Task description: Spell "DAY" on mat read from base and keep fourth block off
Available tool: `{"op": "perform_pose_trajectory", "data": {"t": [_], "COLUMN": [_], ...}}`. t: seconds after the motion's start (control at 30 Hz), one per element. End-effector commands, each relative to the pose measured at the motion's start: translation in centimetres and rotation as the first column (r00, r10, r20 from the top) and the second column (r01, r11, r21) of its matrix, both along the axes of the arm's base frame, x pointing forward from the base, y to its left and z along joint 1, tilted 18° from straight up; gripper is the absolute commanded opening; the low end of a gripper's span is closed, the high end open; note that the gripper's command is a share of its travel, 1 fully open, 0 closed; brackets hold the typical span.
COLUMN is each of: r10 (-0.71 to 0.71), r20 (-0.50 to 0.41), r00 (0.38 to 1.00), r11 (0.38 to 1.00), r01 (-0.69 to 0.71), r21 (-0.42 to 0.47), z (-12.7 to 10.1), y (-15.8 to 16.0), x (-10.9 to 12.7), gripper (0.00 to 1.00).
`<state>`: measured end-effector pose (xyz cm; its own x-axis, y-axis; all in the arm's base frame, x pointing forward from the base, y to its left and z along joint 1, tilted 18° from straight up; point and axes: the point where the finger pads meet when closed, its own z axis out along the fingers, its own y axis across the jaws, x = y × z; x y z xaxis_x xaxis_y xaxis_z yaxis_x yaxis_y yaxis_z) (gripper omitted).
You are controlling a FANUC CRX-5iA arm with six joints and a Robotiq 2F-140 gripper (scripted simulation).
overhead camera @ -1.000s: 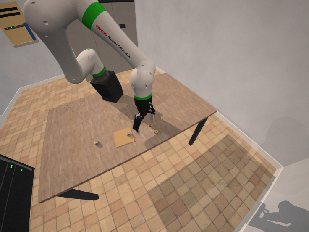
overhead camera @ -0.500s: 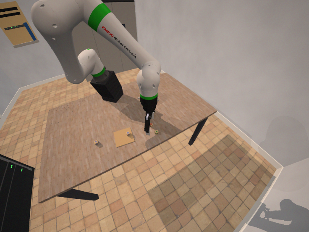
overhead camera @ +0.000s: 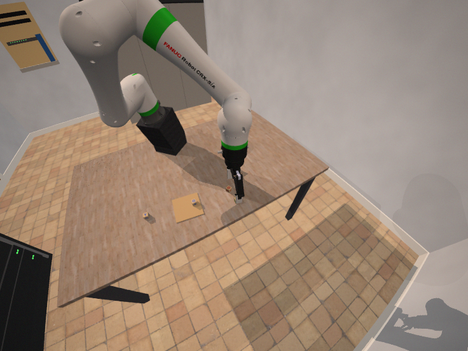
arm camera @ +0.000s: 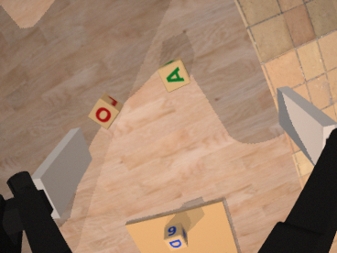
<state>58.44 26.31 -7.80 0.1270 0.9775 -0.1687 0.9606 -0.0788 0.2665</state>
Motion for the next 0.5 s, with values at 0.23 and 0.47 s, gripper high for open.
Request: {"op": "perform_pose_trajectory", "data": {"t": [0.23,0.47], "r10": [0.197,0.202], "r20": [-0.059,-0.060], "r00": [0.979,0.978], "r11": [0.979,0.978], "r01": [-0.200,-0.205], "r21": [-0.042,-0.043], "z": [-0.35,-0.36], "y": [1.44,1.47], "x": [0.20,0.21], "gripper": [1.00,0.37]}}
